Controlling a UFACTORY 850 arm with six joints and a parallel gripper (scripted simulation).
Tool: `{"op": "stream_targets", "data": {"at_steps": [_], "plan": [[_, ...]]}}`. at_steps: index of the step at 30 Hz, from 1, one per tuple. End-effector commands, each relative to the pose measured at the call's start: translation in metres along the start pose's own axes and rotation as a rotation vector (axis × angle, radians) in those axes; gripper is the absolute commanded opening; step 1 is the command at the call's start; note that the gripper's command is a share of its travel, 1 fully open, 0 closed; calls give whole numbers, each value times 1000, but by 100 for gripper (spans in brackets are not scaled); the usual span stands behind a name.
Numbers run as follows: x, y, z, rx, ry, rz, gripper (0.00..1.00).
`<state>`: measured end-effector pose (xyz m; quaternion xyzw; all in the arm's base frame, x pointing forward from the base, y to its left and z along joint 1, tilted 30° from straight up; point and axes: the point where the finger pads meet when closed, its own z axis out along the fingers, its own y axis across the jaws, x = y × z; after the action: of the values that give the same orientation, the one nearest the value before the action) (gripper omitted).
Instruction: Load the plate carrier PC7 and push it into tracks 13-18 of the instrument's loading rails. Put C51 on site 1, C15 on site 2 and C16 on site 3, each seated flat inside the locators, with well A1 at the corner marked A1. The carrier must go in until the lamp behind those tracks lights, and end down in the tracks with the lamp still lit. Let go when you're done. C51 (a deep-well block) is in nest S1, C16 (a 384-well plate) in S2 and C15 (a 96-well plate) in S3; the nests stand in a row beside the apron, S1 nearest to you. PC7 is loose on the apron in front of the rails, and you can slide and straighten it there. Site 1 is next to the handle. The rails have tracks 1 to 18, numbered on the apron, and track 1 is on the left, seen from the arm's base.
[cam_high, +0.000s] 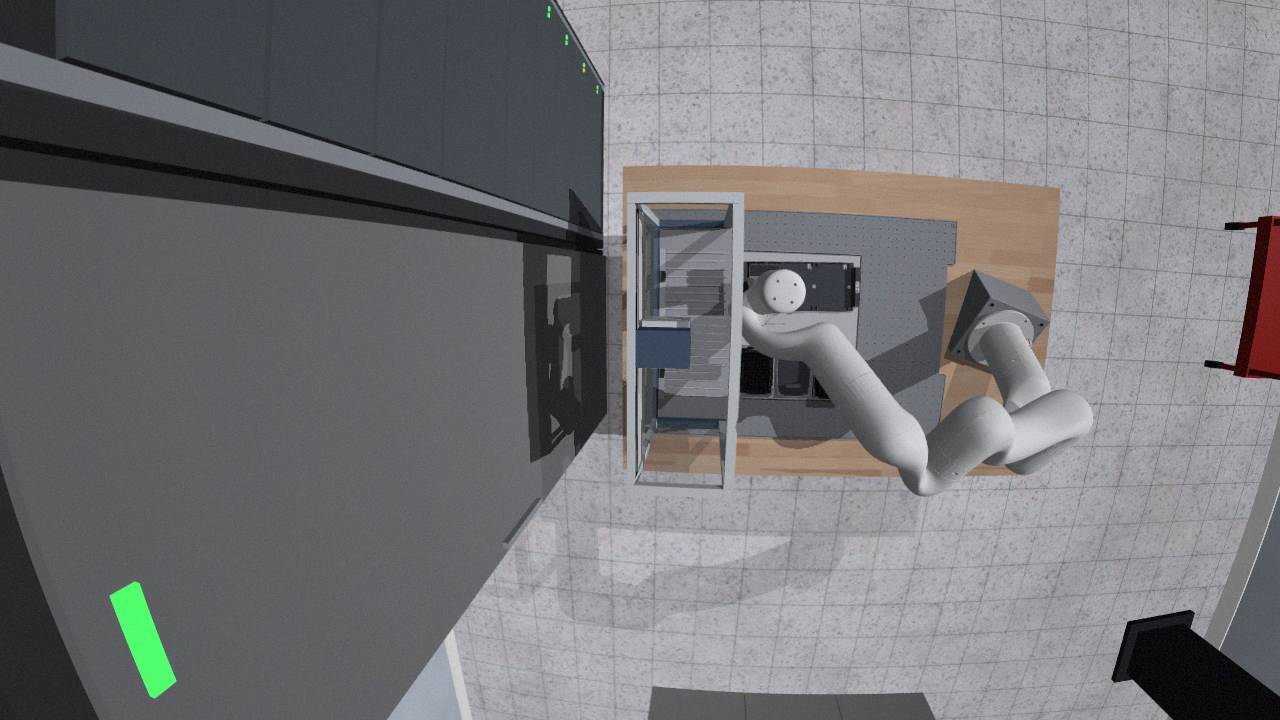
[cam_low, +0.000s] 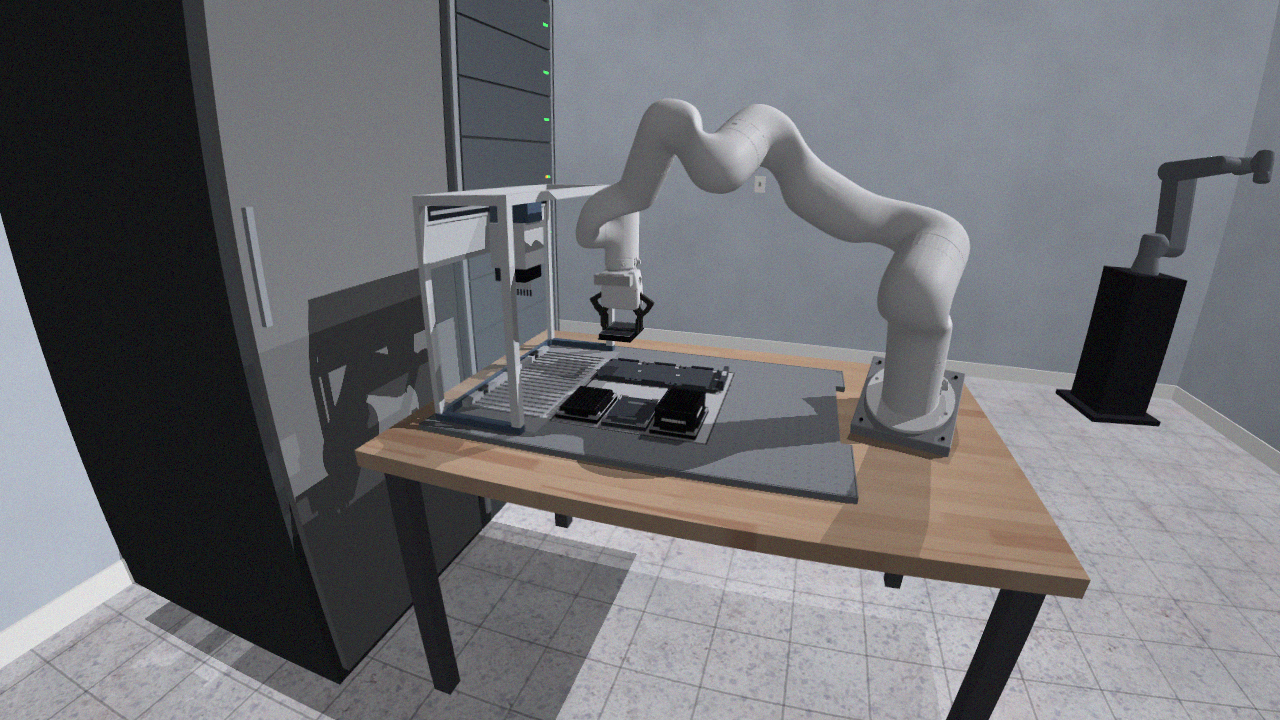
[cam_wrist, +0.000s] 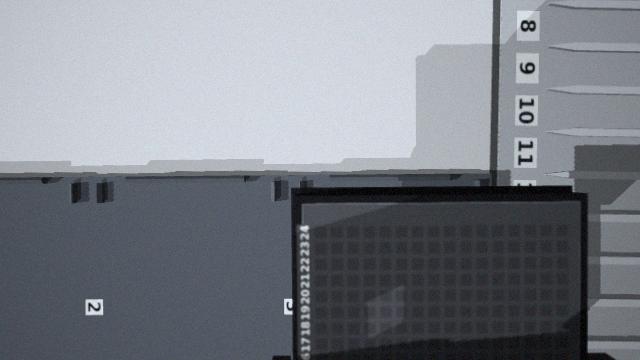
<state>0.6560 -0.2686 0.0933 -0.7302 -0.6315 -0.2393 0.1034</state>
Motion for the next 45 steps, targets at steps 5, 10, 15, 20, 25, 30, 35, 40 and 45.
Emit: {"op": "stream_targets", "data": {"at_steps": [5,10,15,20,25,30,35,40,45], "plan": [[0,1,13,-2,-1,-1,0],[0,1,20,-2,-1,-1,0],[0,1,28,-2,-1,-1,0],[0,1,37,-2,-1,-1,0],[0,1,42,-2,-1,-1,0],[0,1,50,-2,-1,-1,0],[0,1,58,-2,-1,-1,0],[0,1,63,-2,-1,-1,0],[0,1,72,-2,-1,-1,0]]}}
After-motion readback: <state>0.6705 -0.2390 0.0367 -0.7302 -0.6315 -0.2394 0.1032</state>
